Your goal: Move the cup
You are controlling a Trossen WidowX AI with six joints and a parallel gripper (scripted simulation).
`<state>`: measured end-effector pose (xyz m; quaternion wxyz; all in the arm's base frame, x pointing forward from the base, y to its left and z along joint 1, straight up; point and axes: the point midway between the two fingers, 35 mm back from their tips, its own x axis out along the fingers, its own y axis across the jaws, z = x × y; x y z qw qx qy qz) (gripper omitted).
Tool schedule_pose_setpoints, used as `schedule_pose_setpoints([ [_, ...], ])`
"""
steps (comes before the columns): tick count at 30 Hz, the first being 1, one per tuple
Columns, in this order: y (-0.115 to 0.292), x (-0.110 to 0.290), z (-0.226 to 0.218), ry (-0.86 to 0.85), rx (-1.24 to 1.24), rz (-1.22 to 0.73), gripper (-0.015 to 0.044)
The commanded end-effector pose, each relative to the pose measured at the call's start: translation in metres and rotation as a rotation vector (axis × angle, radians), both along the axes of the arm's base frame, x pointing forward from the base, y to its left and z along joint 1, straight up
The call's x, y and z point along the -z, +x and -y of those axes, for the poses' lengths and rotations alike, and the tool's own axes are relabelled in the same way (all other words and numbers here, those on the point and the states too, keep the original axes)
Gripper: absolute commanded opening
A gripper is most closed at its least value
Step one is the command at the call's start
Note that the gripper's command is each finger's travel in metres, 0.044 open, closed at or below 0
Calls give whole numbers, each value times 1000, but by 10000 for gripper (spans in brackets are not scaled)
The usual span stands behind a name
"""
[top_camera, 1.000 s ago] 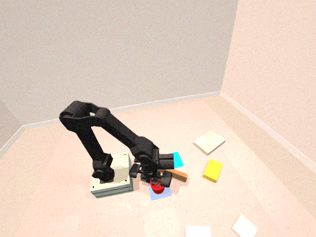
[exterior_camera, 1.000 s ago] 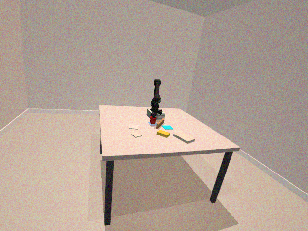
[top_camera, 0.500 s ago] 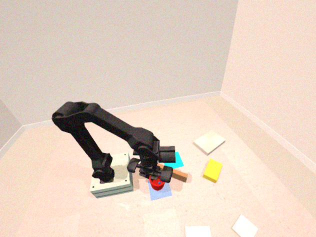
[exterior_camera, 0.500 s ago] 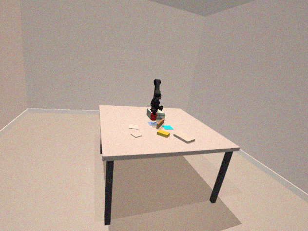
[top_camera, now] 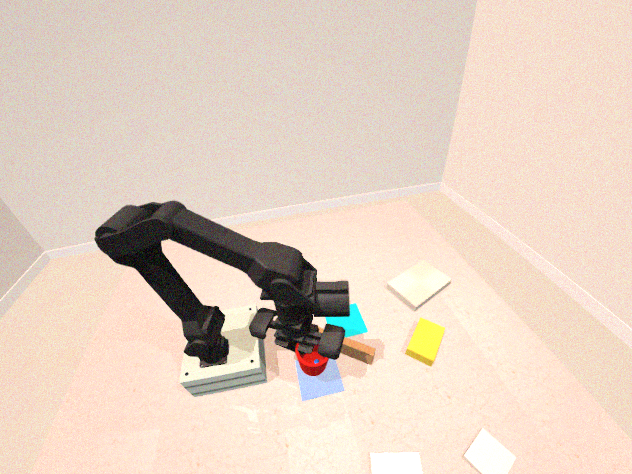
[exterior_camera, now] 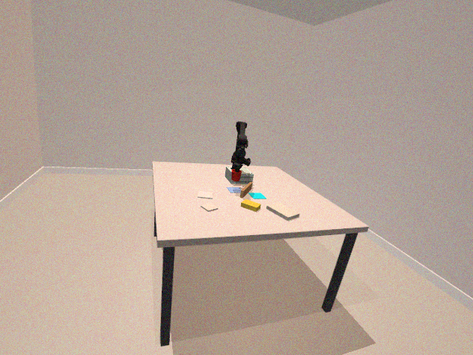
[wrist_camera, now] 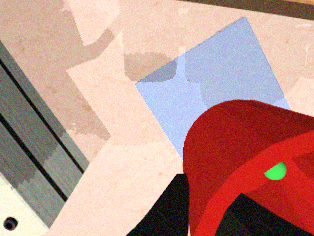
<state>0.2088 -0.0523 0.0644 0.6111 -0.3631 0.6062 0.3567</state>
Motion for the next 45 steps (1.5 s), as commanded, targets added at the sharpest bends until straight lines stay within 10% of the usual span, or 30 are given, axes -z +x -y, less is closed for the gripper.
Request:
schedule_pose_setpoints([
  [1, 0, -3, 0, 1, -5, 10, 0],
  [45, 26, -4, -34, 4, -4, 11, 0],
])
